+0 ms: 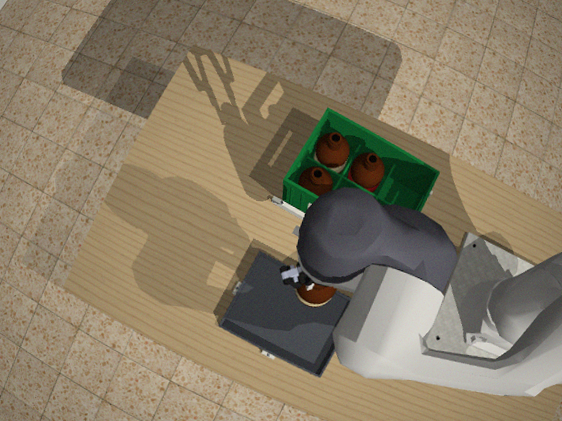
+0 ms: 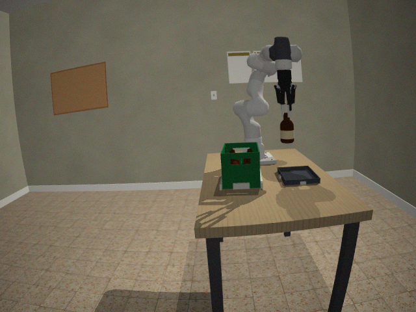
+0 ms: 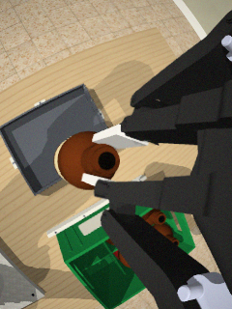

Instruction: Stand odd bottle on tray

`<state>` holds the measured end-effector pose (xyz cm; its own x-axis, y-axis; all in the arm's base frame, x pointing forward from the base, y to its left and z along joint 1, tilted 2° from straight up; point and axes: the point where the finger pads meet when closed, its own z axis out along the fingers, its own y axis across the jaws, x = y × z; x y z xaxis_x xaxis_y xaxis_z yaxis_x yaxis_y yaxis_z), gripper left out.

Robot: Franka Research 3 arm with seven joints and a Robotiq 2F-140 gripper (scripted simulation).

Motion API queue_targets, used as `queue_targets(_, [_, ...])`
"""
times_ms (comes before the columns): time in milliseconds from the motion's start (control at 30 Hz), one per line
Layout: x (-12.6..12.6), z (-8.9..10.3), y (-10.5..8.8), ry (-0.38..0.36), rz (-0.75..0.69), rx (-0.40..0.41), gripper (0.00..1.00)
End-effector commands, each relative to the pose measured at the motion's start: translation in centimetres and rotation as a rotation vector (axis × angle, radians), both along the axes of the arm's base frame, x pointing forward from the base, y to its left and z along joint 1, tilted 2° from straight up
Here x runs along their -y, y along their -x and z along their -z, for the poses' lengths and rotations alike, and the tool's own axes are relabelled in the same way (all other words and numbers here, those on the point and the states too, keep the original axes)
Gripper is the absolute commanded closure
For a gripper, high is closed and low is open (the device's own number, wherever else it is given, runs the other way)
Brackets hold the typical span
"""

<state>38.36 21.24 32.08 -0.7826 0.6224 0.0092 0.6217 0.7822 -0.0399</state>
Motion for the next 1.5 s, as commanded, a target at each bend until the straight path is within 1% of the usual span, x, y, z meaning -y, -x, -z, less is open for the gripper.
queue_targets(0, [-0.7,-0.2,-0.3,-0.005,0.026,0.007,0.9])
queue_targets(667, [-3.0,-0.1,-0.7,-0.005,0.026,0.007,0.9])
queue_targets(1467, [-4.6,-0.1,-0.9,-0.005,0.026,0.007,0.9])
